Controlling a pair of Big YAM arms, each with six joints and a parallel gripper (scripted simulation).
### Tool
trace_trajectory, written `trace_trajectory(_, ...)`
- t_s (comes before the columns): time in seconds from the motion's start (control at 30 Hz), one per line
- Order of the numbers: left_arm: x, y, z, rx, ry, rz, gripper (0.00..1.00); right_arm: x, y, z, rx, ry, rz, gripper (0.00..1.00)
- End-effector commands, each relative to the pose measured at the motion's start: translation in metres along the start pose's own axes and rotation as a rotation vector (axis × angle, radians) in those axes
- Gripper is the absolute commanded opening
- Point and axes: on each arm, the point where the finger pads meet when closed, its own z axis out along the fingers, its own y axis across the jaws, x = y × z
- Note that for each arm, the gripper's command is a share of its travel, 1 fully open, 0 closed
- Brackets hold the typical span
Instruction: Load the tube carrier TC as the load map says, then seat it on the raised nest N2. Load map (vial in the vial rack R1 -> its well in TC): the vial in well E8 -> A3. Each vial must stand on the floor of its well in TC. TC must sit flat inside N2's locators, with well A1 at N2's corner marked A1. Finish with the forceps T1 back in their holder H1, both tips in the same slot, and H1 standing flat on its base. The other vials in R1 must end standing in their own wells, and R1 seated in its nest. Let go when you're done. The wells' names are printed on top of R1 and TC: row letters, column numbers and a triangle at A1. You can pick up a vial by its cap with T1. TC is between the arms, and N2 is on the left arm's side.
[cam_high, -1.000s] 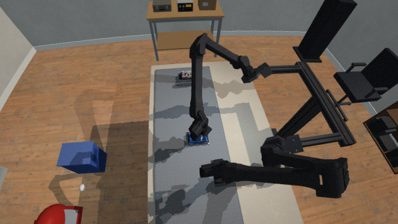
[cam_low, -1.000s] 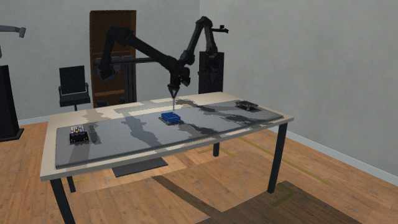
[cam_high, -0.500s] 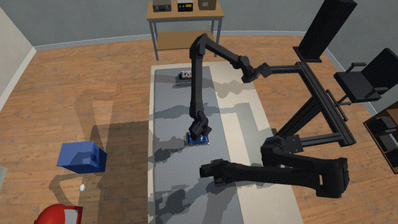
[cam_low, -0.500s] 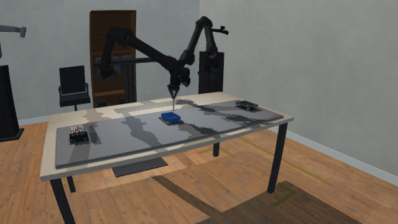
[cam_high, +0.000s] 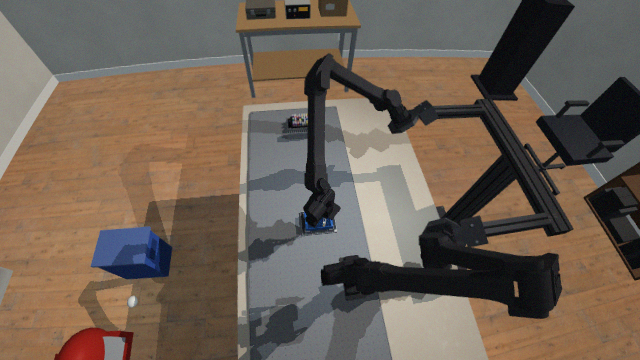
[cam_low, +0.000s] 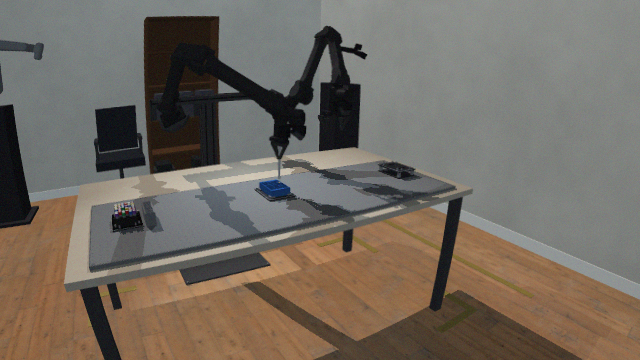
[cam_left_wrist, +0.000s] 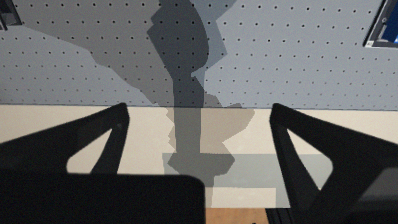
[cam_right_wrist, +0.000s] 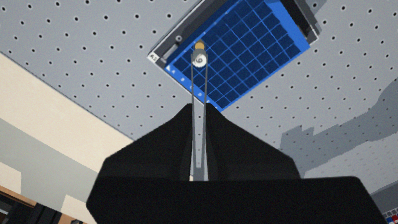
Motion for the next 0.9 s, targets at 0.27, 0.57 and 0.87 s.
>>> trace_trajectory(0.27,-0.0083,0.0023,-0.0050,0.001,-0.015,0.003,1.00,-0.0136,-0.0084,0.0038,-0.001,-0.018,0.027,0.09)
trace_trajectory(0.57,-0.0083,0.0023,-0.0050,0.001,-0.015,0.003,1.00,-0.0163,-0.0090,0.0050,-0.001,-0.021,0.028,0.09)
trace_trajectory(0.87,-0.0083,0.0023,-0.0050,0.001,-0.015,0.003,1.00,-0.0162,-0.0067,0.0042,-0.002,-0.024,0.024,0.09)
